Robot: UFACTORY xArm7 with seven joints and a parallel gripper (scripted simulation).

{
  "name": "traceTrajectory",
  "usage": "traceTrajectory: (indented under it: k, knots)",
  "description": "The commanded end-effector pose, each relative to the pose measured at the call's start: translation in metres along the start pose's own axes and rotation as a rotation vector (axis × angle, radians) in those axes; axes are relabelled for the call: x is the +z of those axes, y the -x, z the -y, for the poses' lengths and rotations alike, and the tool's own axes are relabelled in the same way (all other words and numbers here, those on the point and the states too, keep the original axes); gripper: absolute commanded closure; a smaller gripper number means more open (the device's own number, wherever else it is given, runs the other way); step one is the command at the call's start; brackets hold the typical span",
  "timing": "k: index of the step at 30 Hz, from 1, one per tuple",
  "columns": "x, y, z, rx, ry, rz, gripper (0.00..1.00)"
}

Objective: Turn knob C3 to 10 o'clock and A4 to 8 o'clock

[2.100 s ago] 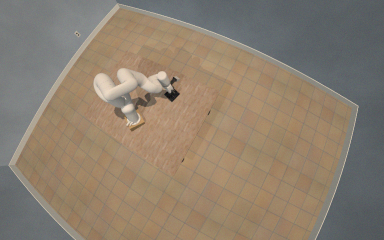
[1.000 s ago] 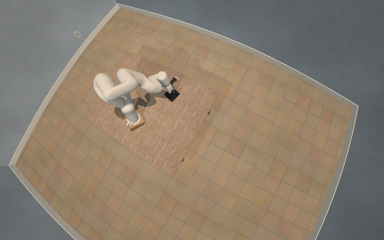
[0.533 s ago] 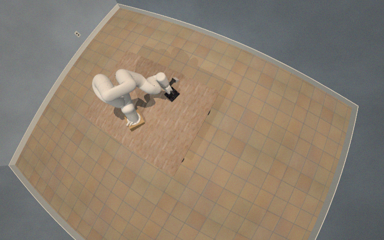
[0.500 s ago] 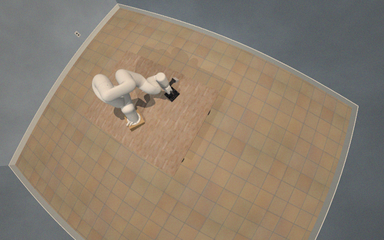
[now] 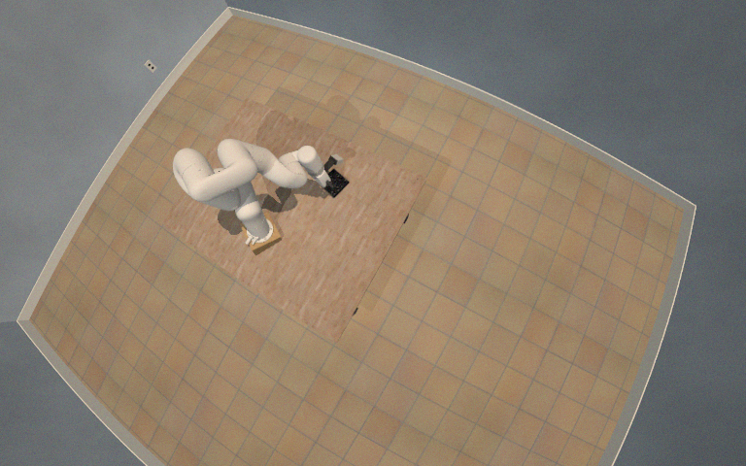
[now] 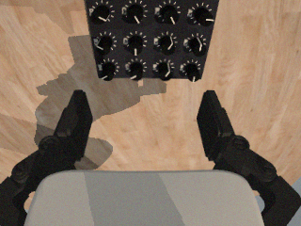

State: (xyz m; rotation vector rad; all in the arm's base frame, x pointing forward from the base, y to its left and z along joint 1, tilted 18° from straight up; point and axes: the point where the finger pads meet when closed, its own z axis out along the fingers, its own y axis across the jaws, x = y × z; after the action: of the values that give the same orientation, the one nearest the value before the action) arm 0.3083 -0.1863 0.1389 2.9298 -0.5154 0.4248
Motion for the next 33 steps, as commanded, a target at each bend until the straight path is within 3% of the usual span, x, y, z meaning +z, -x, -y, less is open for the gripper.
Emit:
traceTrajectory:
  k: [1, 33]
  knots:
    - [-0.0013, 0.0051, -0.0002, 0.000, 0.001, -0.004, 0.00]
    - [-0.0013, 0.0120, -0.0002, 0.000, 0.001, -0.004, 0.00]
